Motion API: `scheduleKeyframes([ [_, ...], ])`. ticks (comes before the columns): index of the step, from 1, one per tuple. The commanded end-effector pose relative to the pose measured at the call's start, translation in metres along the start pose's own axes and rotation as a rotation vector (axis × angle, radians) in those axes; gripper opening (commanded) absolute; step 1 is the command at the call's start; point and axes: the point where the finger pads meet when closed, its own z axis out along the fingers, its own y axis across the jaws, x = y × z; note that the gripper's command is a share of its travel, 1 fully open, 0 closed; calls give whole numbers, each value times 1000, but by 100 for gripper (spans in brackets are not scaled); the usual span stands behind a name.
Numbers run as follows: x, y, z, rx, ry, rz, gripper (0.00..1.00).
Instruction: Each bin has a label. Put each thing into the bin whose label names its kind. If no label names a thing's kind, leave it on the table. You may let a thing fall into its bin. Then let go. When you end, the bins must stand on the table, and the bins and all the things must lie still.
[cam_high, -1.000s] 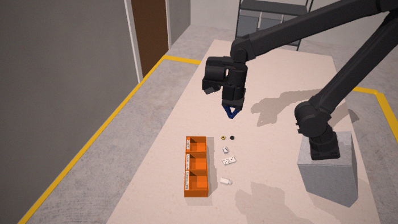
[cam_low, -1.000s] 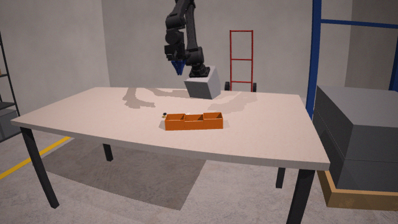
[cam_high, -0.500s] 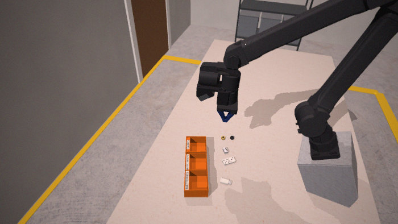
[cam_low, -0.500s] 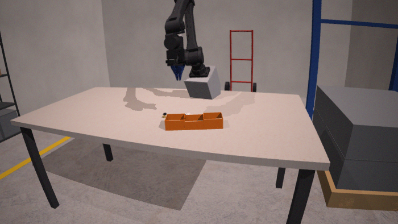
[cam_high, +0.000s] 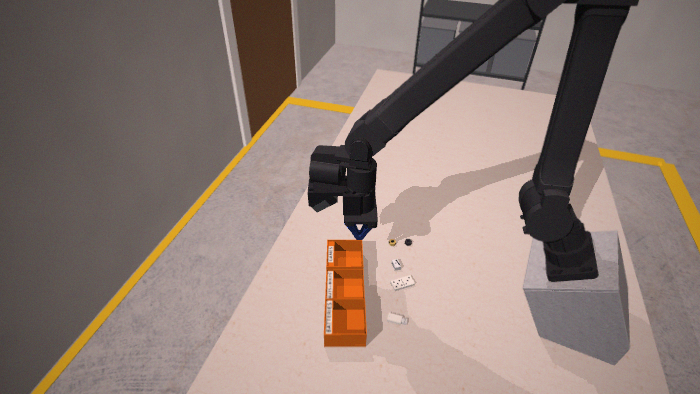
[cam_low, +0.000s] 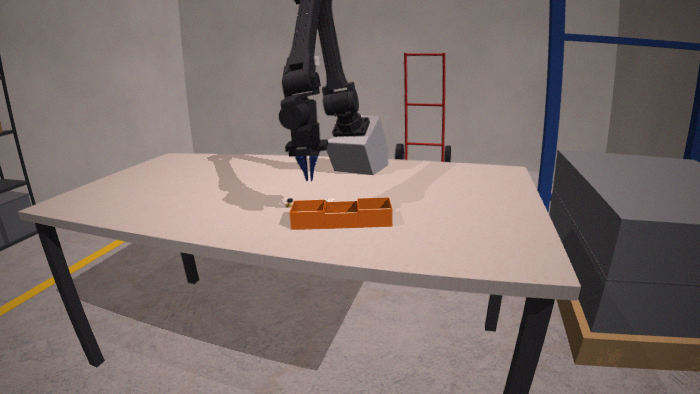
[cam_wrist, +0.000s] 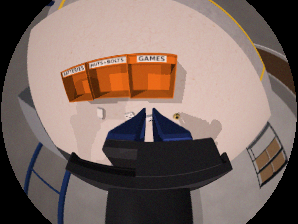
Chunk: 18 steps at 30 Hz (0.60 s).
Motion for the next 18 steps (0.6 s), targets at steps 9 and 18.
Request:
scheduleKeyframes([
  [9,-33,-10,37,4,-18,-7,9],
  [18,-35,-9,55,3,-21,-10,9],
])
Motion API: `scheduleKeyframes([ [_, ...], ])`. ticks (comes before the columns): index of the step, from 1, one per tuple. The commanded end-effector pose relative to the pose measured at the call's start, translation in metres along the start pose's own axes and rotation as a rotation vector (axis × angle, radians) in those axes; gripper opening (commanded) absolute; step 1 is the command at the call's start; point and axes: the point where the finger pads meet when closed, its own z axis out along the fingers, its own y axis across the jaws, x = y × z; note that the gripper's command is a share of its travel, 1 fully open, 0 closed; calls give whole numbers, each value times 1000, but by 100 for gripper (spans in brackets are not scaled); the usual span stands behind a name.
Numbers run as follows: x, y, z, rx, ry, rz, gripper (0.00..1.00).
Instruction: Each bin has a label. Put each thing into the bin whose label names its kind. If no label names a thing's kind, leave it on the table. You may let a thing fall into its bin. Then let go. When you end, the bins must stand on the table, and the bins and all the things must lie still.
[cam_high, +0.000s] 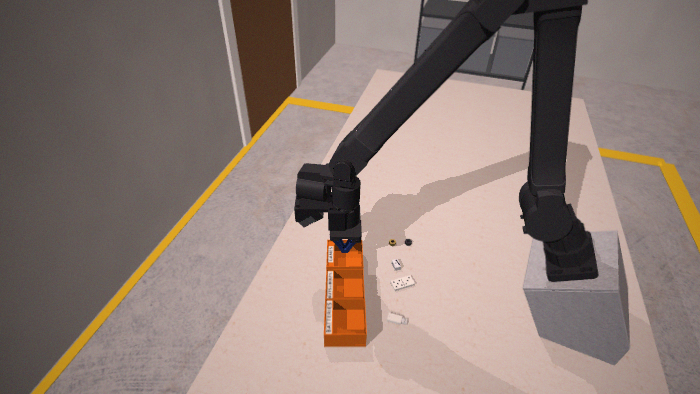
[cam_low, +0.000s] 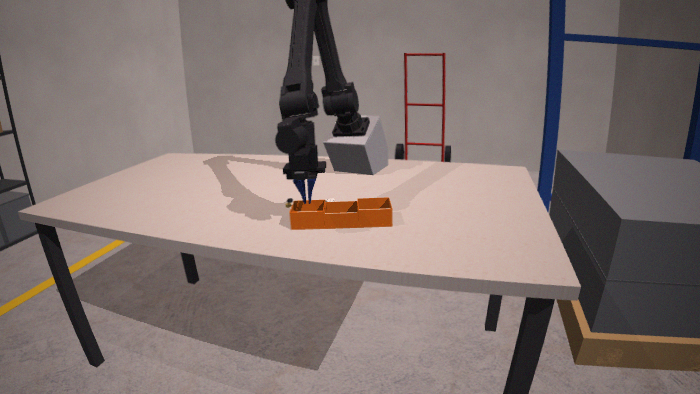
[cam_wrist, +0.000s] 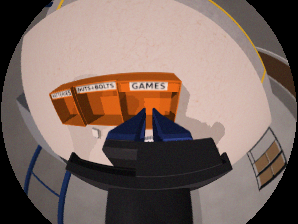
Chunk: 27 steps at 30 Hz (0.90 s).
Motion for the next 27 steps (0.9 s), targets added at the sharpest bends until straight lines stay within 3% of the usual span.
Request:
scheduleKeyframes([
  [1,-5,-6,8,4,-11,0,9],
  [12,-2,-4,39,2,-6,-1,9],
  [16,-13,-3,29,5,-30,2,9],
  [27,-13,-3,28,5,-30,2,9],
])
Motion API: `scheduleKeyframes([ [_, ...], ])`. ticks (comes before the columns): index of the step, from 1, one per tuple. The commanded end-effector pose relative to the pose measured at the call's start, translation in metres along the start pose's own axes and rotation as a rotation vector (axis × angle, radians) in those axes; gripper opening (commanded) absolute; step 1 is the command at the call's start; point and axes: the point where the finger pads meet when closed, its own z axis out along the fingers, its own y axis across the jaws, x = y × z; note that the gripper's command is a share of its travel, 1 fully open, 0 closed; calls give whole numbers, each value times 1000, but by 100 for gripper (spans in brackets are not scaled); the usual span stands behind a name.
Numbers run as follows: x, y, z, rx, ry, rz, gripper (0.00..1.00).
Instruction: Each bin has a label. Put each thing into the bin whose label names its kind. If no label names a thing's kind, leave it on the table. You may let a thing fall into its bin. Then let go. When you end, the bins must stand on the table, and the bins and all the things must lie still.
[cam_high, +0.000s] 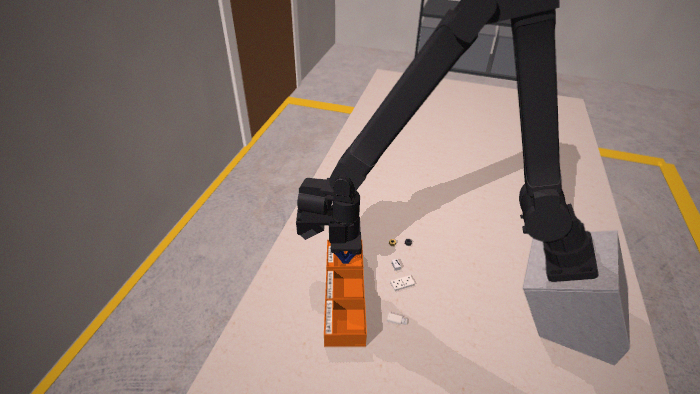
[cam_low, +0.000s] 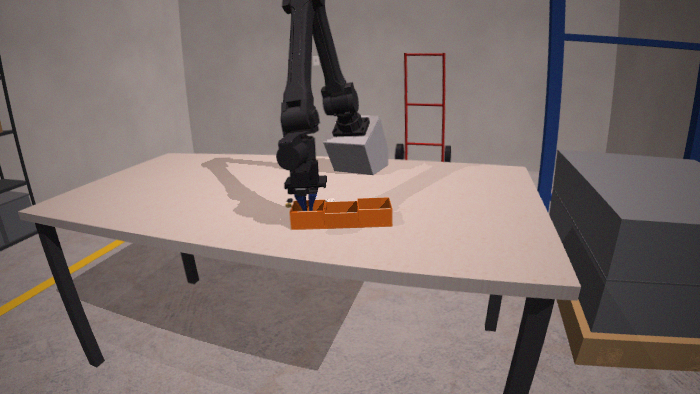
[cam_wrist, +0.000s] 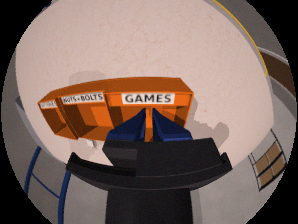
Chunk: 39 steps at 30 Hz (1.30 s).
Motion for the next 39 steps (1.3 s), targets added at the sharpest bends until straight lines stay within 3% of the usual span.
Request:
scheduleKeyframes([
  [1,-15,-3,-10,6,-37,1,9],
  [29,-9,3,-15,-1,-34,-4,9],
  [39,-12,1,-27,2,-39,1,9],
])
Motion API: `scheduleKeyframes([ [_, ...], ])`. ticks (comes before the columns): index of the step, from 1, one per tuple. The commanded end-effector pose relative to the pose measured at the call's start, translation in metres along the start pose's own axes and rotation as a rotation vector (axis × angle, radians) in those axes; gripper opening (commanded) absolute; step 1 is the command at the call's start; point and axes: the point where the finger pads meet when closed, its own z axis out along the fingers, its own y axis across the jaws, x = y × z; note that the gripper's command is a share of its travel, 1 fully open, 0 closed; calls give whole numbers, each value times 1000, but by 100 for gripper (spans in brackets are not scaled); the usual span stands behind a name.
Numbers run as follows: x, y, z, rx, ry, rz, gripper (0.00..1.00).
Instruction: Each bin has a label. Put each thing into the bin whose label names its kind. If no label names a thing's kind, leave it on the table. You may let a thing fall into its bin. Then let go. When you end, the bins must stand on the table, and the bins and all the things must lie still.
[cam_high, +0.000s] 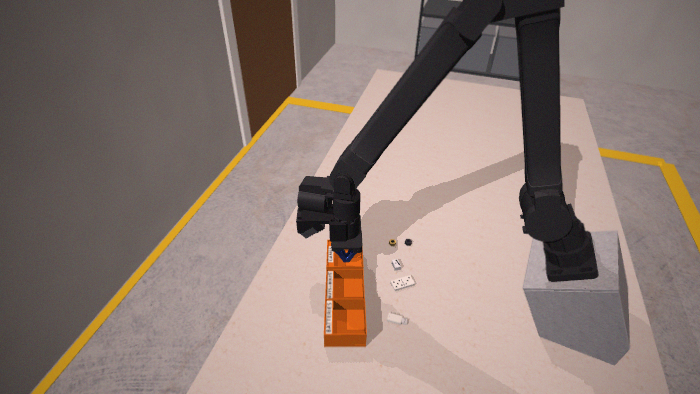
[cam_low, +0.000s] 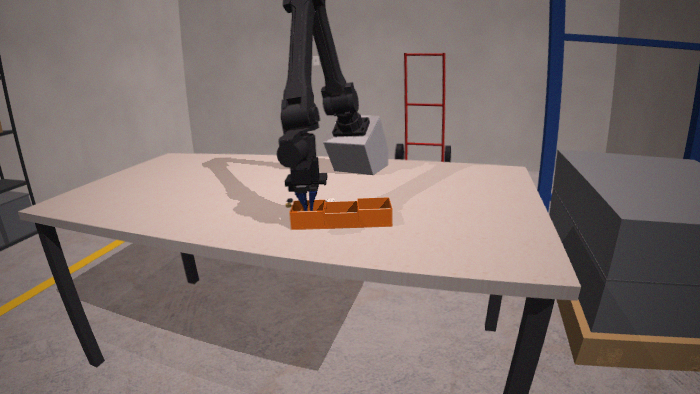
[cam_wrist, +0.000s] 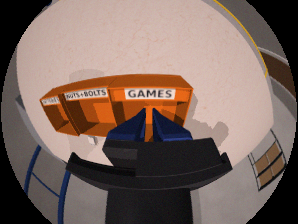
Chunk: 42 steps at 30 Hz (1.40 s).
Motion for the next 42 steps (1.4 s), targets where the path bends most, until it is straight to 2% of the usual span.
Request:
scheduleKeyframes([
  [1,-15,0,-22,6,-48,3,9],
  [16,-27,-4,-46,14,-72,9,9],
  [24,-29,-4,-80,14,-78,9,9],
  [28,-28,-9,-80,18,-75,14,9],
  [29,-26,-7,-67,12,-54,11,9],
  [31,-6,-1,-56,4,-17,6,9],
  [33,-6,-1,-56,4,-17,6,9],
  [35,-13,-4,-62,9,-38,9,9],
  [42,-5,-3,-56,7,-22,7,9],
])
